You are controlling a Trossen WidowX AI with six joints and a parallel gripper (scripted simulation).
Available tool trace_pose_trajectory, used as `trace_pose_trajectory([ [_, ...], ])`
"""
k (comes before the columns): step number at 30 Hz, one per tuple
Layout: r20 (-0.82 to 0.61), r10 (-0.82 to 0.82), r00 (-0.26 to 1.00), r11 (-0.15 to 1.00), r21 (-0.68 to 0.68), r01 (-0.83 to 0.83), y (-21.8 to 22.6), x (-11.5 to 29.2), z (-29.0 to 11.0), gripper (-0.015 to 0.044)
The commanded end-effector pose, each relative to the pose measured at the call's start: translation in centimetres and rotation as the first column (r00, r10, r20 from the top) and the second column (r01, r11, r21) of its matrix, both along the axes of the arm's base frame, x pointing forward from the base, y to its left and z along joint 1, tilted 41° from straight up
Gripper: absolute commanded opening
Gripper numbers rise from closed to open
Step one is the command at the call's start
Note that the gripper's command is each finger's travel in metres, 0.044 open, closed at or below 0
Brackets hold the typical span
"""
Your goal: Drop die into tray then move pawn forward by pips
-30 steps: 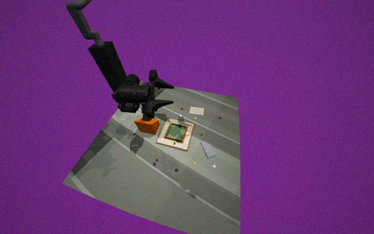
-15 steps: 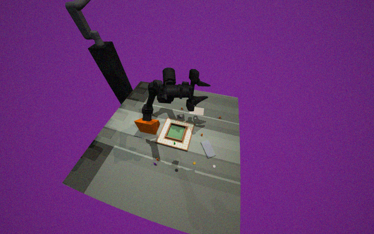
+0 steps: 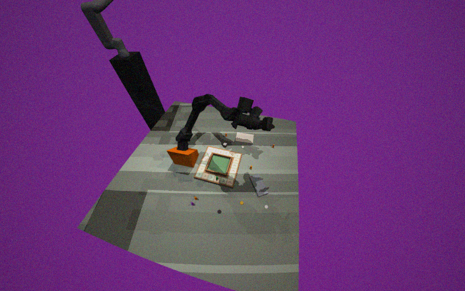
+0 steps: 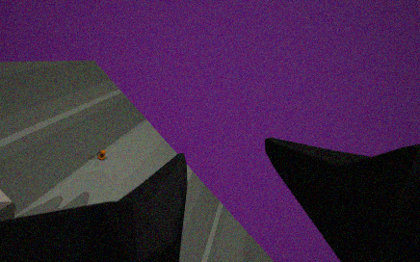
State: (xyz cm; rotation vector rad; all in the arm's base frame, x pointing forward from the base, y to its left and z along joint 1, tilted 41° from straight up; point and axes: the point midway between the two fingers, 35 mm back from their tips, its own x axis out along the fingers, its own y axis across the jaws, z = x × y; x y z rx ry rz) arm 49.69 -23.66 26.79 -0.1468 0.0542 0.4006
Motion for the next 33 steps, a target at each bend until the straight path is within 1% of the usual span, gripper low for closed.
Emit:
trace_pose_trajectory([
  [1,-0.179,0.041,0.983,0.983,0.183,-0.008,5.2,0.2,-2.1,0.0275],
  [4,-0.335,0.096,0.937,0.948,0.316,0.016,9.8,-0.3,-3.9,0.0275],
  [7,-0.484,0.158,0.86,0.906,0.418,0.069,14.5,-1.6,-5.8,0.0275],
  [10,-0.622,0.22,0.752,0.863,0.483,0.146,18.9,-3.7,-7.7,0.0275],
  [13,-0.741,0.274,0.613,0.829,0.505,0.239,23.0,-6.5,-9.6,0.0275],
  [15,-0.807,0.303,0.507,0.813,0.496,0.304,25.6,-8.8,-10.8,0.0275],
  [18,-0.884,0.329,0.331,0.801,0.447,0.398,28.9,-12.8,-12.5,0.0275],
  [22,-0.942,0.328,0.077,0.804,0.321,0.501,32.3,-18.9,-14.5,0.0275],
  [24,-0.948,0.317,-0.008,0.808,0.266,0.526,33.2,-21.1,-15.0,0.0275],
  [30,-0.949,0.315,-0.019,0.809,0.258,0.528,32.9,-20.9,-15.4,0.0275],
  [33,-0.949,0.316,-0.019,0.809,0.259,0.528,33.9,-20.6,-16.4,0.0275],
])
